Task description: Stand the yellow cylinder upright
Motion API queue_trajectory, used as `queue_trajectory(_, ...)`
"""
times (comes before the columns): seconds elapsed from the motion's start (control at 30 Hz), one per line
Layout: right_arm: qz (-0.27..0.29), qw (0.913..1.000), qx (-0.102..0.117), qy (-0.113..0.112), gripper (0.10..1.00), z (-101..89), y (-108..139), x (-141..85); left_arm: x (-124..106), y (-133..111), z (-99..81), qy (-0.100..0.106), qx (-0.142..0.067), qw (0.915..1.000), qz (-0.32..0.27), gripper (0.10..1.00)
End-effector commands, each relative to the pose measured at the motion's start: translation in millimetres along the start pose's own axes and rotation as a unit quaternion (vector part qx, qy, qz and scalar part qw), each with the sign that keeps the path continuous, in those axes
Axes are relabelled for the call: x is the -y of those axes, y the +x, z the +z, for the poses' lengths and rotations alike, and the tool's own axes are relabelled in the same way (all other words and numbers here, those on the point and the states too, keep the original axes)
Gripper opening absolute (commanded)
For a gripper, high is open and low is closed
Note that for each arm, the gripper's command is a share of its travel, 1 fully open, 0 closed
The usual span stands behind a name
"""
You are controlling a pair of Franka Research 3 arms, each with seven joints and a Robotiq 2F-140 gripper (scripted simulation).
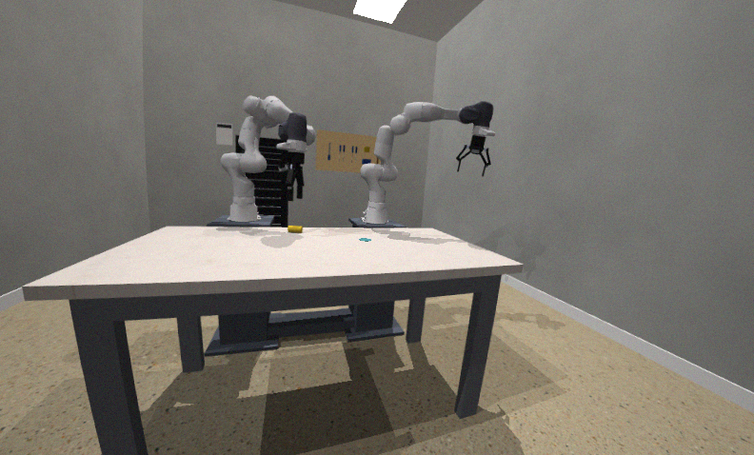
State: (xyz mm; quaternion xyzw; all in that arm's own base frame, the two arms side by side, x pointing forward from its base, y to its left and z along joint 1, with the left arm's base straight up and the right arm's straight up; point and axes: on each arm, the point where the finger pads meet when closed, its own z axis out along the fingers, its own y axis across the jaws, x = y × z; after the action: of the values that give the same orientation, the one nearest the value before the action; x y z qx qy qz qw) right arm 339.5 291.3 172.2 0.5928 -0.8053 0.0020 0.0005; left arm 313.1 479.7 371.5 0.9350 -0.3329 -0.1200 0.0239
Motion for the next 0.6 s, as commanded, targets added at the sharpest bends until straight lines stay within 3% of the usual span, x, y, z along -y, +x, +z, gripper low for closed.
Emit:
queue_trajectory(0.0, 0.003, 1.0000, 0.001, 0.000, 1.000, -0.8, -1, -1, -1, -10, 0.6, 0.003, -0.008, 0.9987, -0.049, 1.000)
queue_trajectory(0.57, 0.003, 1.0000, 0.001, 0.000, 1.000, -0.8, -1, -1, -13, -62, 7.1, 0.000, -0.030, 0.9862, -0.163, 1.000)
